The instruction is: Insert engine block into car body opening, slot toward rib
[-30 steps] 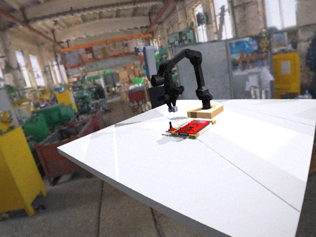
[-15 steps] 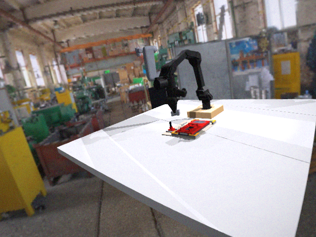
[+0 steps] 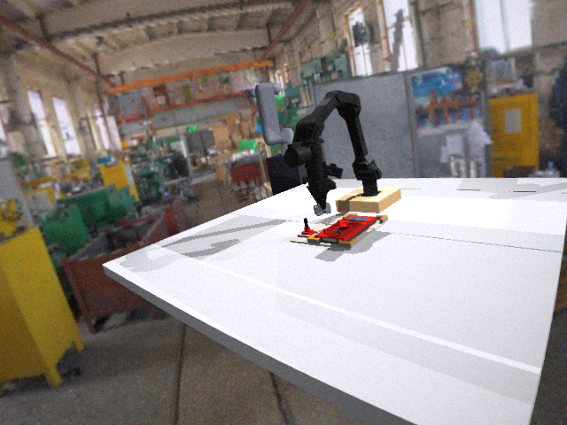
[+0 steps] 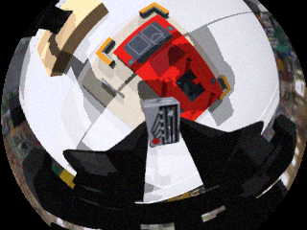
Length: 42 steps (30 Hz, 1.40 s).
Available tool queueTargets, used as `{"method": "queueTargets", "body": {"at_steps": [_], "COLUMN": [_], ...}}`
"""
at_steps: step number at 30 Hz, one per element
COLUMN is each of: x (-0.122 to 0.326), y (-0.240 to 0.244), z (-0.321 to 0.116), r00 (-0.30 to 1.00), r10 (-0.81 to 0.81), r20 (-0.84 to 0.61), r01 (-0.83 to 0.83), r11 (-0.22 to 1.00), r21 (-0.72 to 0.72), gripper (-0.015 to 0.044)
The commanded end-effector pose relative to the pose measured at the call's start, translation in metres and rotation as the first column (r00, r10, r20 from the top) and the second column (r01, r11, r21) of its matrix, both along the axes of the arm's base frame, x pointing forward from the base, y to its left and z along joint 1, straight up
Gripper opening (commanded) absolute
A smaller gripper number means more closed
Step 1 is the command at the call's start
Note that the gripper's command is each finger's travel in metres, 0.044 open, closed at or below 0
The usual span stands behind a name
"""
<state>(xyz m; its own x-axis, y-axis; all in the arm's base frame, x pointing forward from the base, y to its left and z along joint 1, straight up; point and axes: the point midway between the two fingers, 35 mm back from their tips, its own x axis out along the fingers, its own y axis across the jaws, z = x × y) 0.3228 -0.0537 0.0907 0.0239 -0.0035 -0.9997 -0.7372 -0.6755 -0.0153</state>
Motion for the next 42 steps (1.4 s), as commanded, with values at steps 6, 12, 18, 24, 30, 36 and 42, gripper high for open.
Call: {"method": "queueTargets", "body": {"at_steps": [6, 12, 18, 24, 30, 36, 42], "x": [0.013, 0.021, 0.026, 0.028, 0.028, 0.028, 0.028], "y": [0.022, 0.039, 0.055, 0.064, 0.064, 0.064, 0.064], "z": [-0.008, -0.014, -0.020, -0.023, -0.023, -0.023, -0.023], "r00": [0.970, 0.913, 0.836, 0.784, 0.768, 0.761, 0.761], "r10": [0.243, 0.409, 0.548, 0.620, 0.640, 0.649, 0.649], "r20": [0.006, 0.008, 0.010, 0.011, 0.010, 0.010, 0.010], "r01": [-0.243, -0.409, -0.548, -0.620, -0.640, -0.649, -0.649], "r11": [0.970, 0.913, 0.836, 0.784, 0.769, 0.761, 0.761], "r21": [-0.011, -0.014, -0.017, -0.019, -0.020, -0.020, -0.020], "gripper": [0.0000, 0.0000, 0.0000, 0.0000, 0.0157, 0.0159, 0.0159]}}
